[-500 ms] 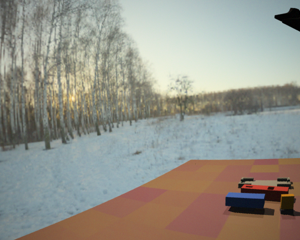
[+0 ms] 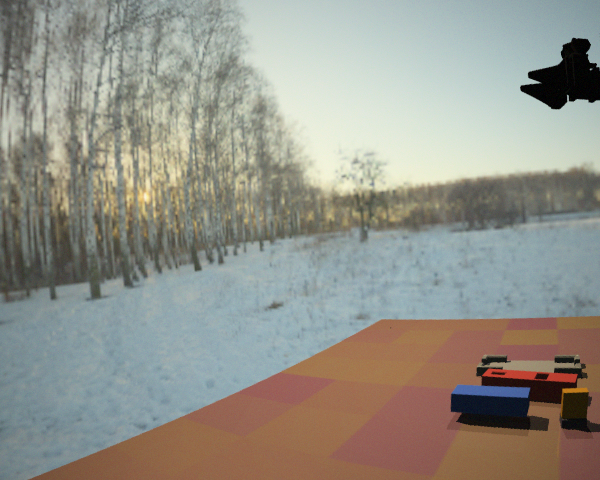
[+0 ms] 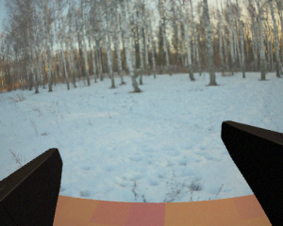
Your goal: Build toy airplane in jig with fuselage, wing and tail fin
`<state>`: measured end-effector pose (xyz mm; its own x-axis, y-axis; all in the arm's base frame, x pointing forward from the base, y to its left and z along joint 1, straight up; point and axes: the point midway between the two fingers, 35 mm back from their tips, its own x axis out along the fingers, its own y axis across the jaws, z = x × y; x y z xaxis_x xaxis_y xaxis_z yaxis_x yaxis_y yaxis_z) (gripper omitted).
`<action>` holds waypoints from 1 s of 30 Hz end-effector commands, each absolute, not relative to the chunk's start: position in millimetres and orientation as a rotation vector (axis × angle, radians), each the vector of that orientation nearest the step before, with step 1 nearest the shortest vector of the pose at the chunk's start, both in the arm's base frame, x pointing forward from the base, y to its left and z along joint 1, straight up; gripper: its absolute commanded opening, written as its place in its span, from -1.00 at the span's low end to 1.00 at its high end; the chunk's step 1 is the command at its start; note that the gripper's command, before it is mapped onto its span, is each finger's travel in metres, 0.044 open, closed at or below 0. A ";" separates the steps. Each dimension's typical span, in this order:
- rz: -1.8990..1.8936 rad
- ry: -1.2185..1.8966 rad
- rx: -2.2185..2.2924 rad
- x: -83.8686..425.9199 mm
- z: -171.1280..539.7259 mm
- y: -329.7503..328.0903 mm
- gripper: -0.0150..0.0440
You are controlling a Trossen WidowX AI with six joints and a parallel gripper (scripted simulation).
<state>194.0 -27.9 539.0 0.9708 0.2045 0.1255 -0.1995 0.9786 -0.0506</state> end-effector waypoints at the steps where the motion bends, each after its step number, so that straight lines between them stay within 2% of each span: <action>1: 0.176 0.005 0.148 236.9 492.1 -56.9 1.00; 7: 0.144 0.192 0.297 276.8 433.4 -68.2 1.00; 16: 0.049 0.707 0.484 322.9 290.7 -45.6 1.00; 22: -0.033 1.094 0.436 312.2 198.8 -13.6 1.00; 30: -0.130 1.528 0.155 264.2 118.8 13.2 1.00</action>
<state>286.6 6.4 144.5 0.2009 0.1025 -0.9742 0.2240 0.9634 0.1475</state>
